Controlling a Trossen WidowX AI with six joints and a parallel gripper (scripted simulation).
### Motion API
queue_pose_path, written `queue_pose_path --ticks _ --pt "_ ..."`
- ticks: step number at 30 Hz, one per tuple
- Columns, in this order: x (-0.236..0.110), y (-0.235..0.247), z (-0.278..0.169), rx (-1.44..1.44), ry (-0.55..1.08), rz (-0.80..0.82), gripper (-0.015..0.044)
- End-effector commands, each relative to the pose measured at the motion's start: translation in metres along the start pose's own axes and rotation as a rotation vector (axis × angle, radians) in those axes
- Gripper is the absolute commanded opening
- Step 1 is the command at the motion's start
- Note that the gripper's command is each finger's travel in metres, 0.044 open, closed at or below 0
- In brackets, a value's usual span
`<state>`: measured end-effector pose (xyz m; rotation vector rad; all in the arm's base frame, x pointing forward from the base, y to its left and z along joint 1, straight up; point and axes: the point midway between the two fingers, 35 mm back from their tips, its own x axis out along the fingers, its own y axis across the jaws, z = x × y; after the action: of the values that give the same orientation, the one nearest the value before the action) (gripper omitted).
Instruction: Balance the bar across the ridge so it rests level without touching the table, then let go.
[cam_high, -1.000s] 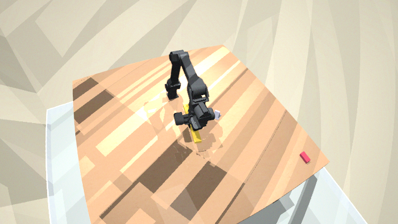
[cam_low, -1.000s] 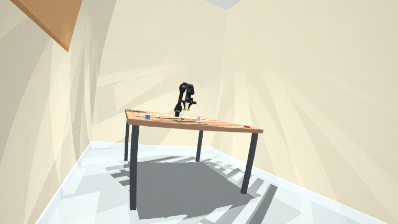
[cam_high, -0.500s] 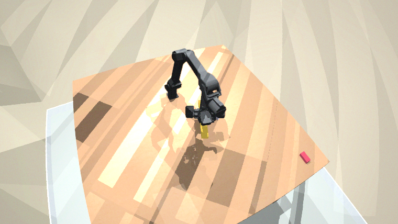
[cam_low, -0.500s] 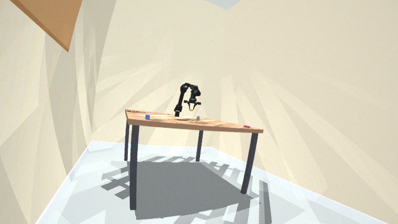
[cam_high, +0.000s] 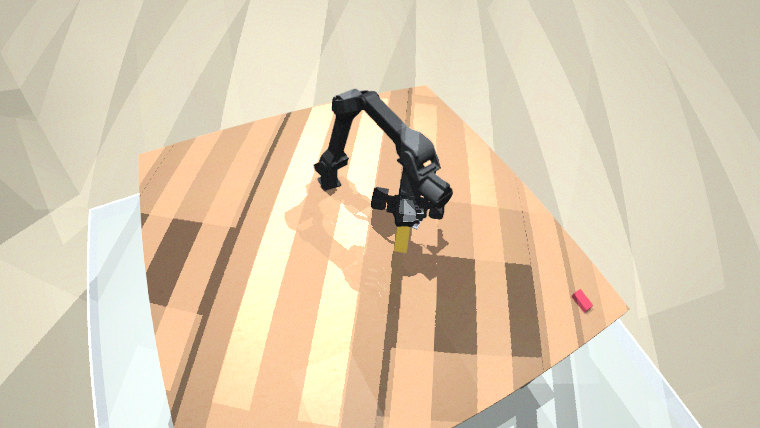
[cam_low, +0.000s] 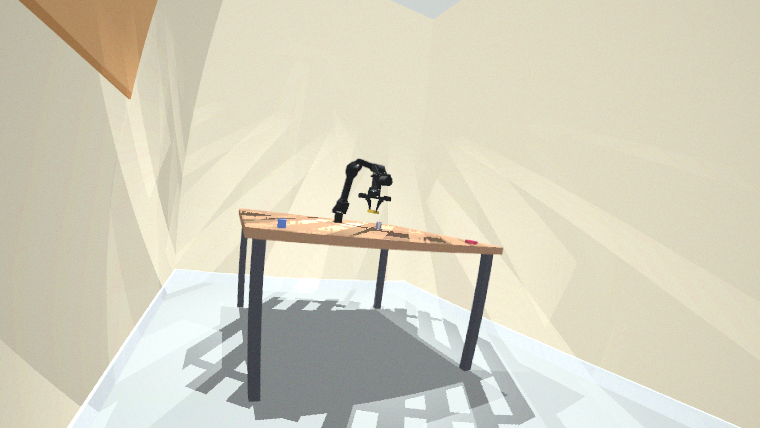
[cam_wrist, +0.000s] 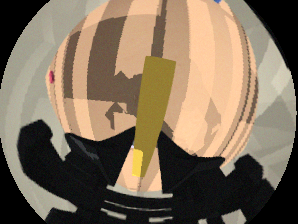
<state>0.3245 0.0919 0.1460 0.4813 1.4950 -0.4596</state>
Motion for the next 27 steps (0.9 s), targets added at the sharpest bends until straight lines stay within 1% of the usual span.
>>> queue_pose_path --ticks 1,17,27 --pt "-0.002 0.007 -0.013 0.053 -0.002 0.007 0.0000" --pt "-0.002 0.026 -0.069 0.278 0.005 0.009 0.0000" --pt "0.008 0.025 -0.072 0.284 0.005 0.008 0.0000"
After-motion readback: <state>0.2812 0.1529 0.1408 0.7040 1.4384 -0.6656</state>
